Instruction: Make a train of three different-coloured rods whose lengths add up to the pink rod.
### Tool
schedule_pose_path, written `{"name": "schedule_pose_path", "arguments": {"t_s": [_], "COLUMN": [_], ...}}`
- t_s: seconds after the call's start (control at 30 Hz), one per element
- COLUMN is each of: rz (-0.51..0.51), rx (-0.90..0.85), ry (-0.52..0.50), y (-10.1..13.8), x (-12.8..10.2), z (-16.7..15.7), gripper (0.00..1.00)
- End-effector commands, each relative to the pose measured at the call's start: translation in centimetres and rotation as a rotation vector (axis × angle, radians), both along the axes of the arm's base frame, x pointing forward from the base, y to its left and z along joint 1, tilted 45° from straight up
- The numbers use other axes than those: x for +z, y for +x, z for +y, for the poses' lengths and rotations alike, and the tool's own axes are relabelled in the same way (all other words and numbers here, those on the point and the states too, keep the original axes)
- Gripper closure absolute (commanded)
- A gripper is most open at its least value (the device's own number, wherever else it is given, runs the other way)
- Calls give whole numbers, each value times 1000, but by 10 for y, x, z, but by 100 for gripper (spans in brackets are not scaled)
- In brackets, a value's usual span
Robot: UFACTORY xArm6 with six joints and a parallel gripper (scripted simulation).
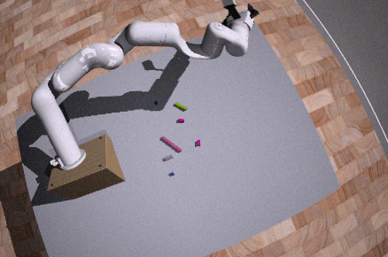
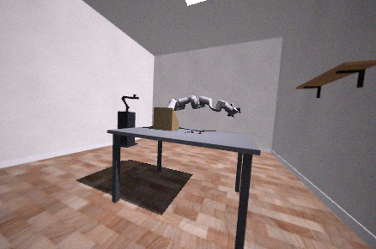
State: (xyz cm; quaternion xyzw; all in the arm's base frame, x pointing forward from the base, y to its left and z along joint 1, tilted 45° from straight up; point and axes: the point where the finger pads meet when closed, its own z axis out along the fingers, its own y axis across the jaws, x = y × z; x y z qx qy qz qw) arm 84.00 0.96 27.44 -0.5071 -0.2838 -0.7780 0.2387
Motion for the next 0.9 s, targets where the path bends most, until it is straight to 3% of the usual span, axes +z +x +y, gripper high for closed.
{"name": "schedule_pose_path", "arguments": {"t_s": [0.0,0.63,0.87], "rz": [-4,-3,29], "rx": [-2,-2,3], "ry": [-1,-5,-119], "y": [0,0,-8], "x": [3,2,-9], "z": [-2,-1,12], "gripper": [0,0,0]}}
